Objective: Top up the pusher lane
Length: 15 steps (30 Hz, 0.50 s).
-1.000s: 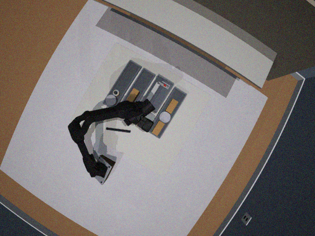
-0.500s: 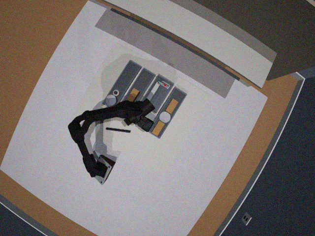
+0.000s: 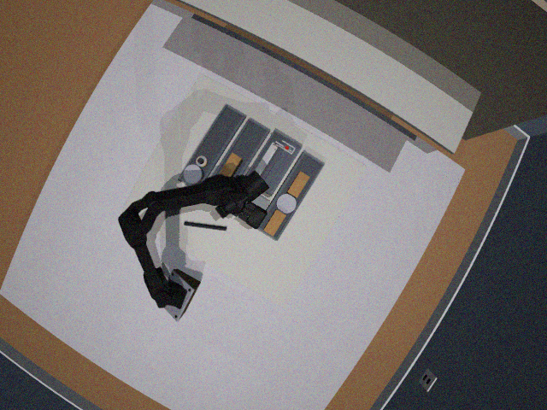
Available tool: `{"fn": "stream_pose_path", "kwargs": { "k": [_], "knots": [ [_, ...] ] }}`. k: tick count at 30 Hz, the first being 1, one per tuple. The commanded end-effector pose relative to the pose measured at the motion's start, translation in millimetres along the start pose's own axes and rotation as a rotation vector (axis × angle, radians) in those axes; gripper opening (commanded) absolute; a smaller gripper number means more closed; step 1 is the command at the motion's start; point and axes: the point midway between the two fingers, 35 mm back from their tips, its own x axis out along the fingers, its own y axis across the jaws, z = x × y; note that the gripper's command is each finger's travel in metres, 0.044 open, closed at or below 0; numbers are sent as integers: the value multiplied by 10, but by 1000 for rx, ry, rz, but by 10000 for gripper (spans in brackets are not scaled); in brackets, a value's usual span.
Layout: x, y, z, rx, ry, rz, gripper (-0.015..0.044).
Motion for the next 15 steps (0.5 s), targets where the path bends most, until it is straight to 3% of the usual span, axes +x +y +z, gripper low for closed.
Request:
{"fn": "stream_pose_path", "kwargs": {
  "k": [1,15],
  "knots": [
    [12,15,53,-11,-22,8,0],
    [62,16,45,-11,-22,9,0]
  ]
}}
